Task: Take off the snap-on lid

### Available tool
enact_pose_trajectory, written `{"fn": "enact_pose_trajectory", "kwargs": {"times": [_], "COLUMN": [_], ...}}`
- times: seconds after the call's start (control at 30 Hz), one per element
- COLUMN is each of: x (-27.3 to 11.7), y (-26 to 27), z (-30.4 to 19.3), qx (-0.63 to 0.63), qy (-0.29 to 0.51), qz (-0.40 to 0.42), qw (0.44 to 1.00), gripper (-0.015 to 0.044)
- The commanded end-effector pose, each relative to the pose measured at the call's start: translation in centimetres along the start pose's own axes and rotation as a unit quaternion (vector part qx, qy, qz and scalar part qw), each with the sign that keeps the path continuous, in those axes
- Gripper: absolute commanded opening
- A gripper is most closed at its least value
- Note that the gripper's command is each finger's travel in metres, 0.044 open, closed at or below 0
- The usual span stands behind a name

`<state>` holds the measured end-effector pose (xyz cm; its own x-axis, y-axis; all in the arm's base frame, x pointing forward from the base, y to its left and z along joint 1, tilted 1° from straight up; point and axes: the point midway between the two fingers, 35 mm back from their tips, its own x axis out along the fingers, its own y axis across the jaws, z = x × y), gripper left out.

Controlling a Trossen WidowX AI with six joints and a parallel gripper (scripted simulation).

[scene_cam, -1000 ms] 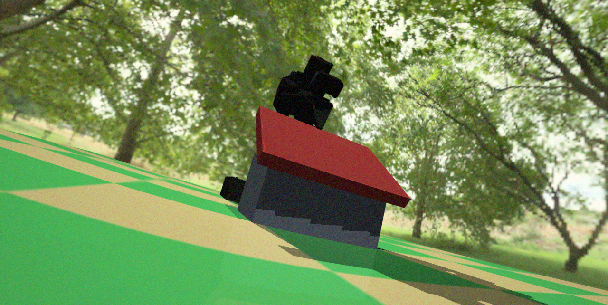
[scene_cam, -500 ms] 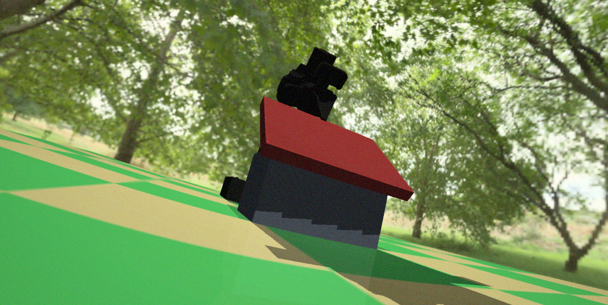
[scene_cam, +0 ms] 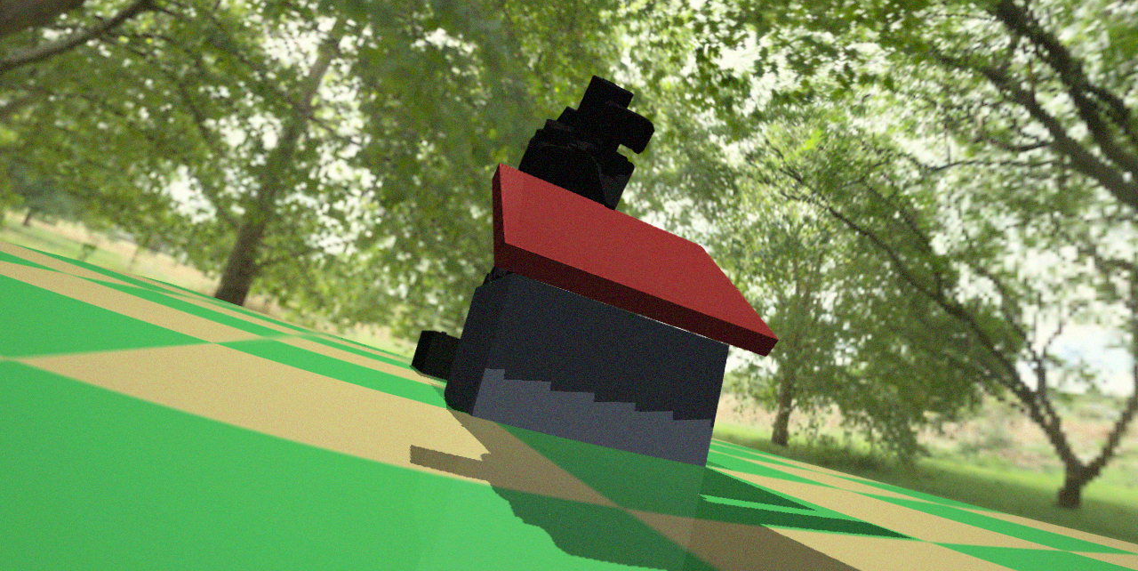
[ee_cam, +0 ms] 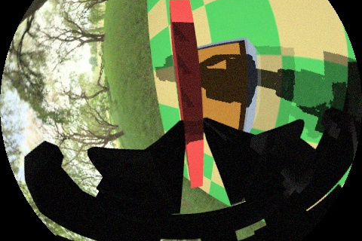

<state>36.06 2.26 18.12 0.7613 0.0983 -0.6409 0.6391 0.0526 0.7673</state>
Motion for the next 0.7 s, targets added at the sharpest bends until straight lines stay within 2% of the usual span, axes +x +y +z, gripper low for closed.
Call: {"fn": "enact_pose_trajectory", "kwargs": {"times": [0.0, 0.67], "x": [-0.7, -2.3], "y": [1.1, 2.9], "z": [0.0, 0.0], "qx": [0.001, 0.001], "qy": [-0.002, -0.002], "qz": [0.012, 0.012], "qw": [1.000, 1.000], "gripper": [0.0000, 0.0000]}}
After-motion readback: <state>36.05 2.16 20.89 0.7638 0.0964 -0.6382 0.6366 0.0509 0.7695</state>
